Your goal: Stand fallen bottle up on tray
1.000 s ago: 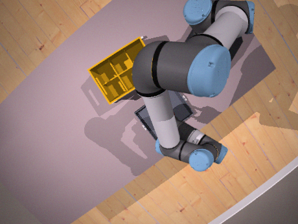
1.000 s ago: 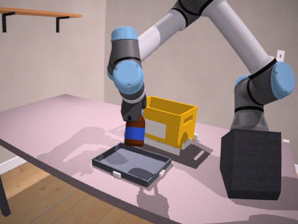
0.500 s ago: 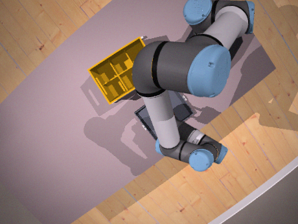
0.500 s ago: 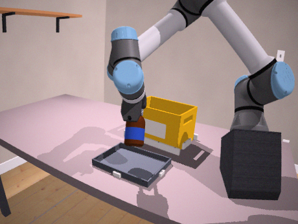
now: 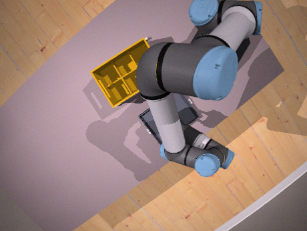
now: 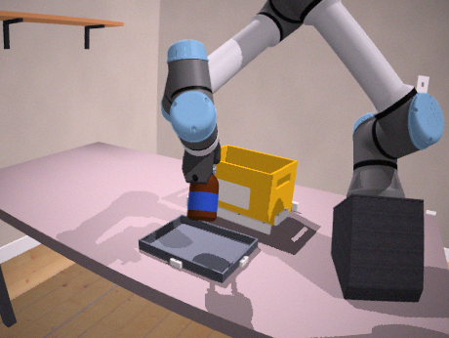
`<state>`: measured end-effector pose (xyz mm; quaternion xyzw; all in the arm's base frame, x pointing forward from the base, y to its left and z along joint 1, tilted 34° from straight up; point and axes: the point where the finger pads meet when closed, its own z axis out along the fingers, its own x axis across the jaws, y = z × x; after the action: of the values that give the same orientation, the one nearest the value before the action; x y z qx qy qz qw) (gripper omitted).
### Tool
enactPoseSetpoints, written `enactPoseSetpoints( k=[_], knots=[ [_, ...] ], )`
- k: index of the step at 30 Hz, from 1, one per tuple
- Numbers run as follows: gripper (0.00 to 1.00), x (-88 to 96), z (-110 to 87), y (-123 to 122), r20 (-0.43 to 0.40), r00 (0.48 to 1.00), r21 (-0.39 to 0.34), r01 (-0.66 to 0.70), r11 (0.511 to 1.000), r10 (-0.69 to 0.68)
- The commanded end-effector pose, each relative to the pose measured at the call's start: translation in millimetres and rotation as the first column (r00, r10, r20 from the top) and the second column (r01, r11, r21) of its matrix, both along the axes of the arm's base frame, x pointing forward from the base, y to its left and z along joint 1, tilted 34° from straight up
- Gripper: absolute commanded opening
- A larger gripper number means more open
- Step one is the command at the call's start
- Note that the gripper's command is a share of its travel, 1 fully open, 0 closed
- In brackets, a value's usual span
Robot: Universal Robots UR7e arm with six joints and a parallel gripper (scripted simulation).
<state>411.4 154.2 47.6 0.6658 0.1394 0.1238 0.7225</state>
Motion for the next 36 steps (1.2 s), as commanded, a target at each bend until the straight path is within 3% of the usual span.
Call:
enactPoseSetpoints(
  k=[1, 15, 36],
  knots=[
    [0.00, 0.0, 0.4, 0.3, 0.001, 1.000, 0.000, 0.000, 1.000, 0.000],
    [0.00, -1.7, -1.5, -1.0, 0.013, 1.000, -0.031, 0.007, 0.999, -0.006],
    [0.00, -1.0, -1.2, -0.5, 0.058, 0.998, -0.145, 0.003, 0.989, 0.006]
  ],
)
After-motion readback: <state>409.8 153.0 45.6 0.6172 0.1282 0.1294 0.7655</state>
